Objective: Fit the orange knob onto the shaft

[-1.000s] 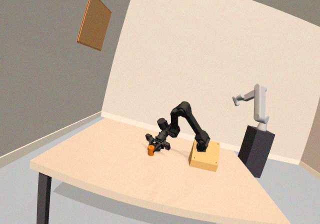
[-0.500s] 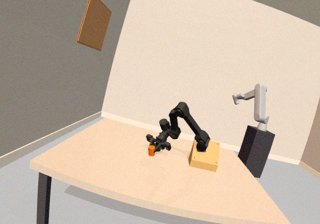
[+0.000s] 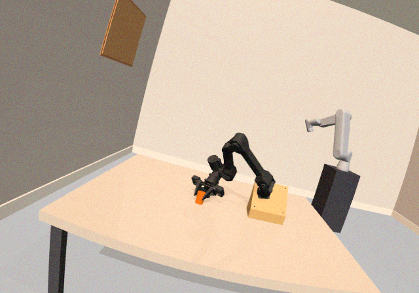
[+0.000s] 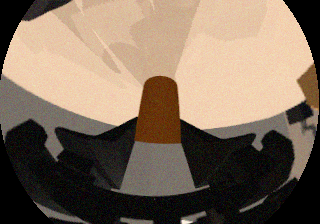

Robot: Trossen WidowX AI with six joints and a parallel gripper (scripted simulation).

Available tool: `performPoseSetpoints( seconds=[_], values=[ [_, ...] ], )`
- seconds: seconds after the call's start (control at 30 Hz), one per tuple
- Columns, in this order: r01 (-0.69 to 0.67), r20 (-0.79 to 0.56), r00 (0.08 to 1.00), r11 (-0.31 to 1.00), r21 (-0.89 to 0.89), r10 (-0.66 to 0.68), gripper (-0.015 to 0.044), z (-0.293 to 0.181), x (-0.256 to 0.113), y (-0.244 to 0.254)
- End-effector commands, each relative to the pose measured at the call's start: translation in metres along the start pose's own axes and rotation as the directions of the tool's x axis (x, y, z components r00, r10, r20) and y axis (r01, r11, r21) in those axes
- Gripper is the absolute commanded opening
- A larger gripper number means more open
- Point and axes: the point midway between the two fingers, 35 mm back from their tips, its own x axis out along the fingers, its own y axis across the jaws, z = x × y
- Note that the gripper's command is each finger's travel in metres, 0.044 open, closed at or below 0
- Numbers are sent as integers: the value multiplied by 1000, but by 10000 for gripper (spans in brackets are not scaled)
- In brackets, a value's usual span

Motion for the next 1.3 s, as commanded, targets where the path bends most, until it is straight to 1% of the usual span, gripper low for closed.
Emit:
performPoseSetpoints(
  seconds=[0.0, 0.67, 0.9, 1.13, 1.27],
  values=[
    [0, 0, 1000, 1000, 1, 0, 260, 0, 0, 0],
    [0, 0, 1000, 1000, 1, 0, 260, 0, 0, 0],
    [0, 0, 1000, 1000, 1, 0, 440, 0, 0, 0],
    [-1, 1, 1000, 1000, 1, 1, 440, 0, 0, 1],
    [-6, 22, 1000, 1000, -1, 6, 440, 7, -5, 13]
  ],
)
